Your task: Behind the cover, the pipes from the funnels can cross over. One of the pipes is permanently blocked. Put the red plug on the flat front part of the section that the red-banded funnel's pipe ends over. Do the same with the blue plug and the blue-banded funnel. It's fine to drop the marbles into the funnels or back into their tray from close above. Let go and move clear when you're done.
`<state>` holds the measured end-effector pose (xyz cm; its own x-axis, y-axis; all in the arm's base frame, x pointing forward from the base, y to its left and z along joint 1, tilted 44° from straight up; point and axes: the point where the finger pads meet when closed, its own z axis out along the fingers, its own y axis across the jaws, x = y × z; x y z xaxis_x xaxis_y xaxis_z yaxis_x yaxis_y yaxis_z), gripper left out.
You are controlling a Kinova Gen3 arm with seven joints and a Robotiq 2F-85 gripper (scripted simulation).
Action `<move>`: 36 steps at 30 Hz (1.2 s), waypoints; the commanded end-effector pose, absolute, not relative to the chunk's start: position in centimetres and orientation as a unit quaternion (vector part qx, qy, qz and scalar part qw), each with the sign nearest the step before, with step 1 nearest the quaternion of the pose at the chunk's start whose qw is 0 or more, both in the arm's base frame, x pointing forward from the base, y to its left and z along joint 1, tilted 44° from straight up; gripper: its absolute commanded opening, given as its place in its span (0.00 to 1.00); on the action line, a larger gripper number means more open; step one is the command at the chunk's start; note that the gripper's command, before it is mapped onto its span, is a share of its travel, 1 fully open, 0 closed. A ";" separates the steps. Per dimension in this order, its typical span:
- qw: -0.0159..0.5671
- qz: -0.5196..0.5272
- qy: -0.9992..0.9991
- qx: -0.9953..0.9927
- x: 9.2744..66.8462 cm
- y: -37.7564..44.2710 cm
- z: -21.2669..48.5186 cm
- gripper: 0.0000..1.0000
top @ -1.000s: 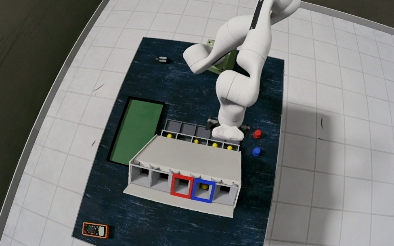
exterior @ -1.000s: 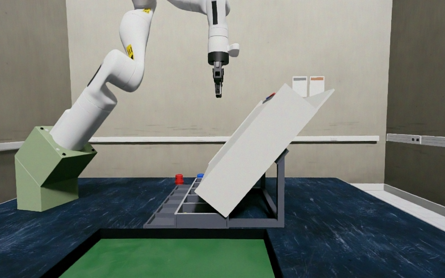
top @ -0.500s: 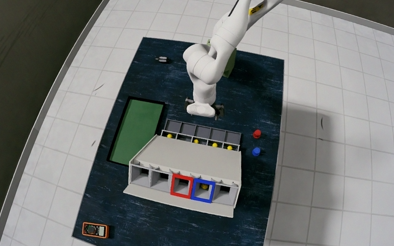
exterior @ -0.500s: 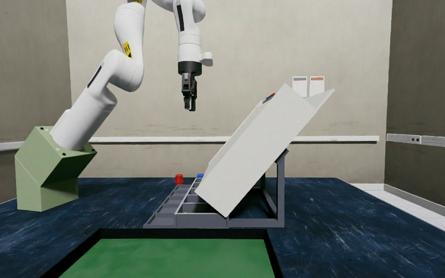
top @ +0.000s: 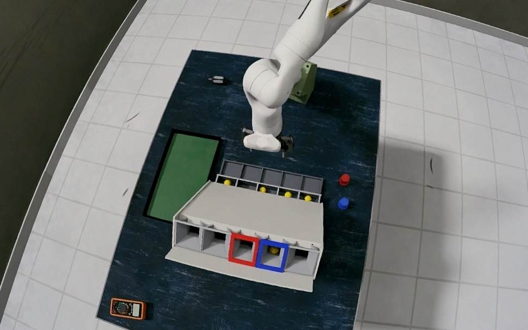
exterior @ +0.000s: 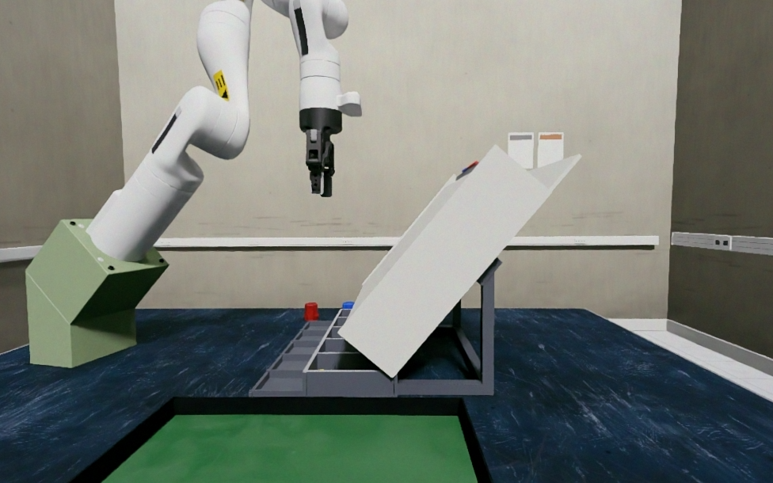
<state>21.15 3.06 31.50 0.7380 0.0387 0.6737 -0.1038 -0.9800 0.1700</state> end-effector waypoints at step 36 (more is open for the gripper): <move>0.099 0.362 -0.017 0.927 21.2 3.1 31.5 0.70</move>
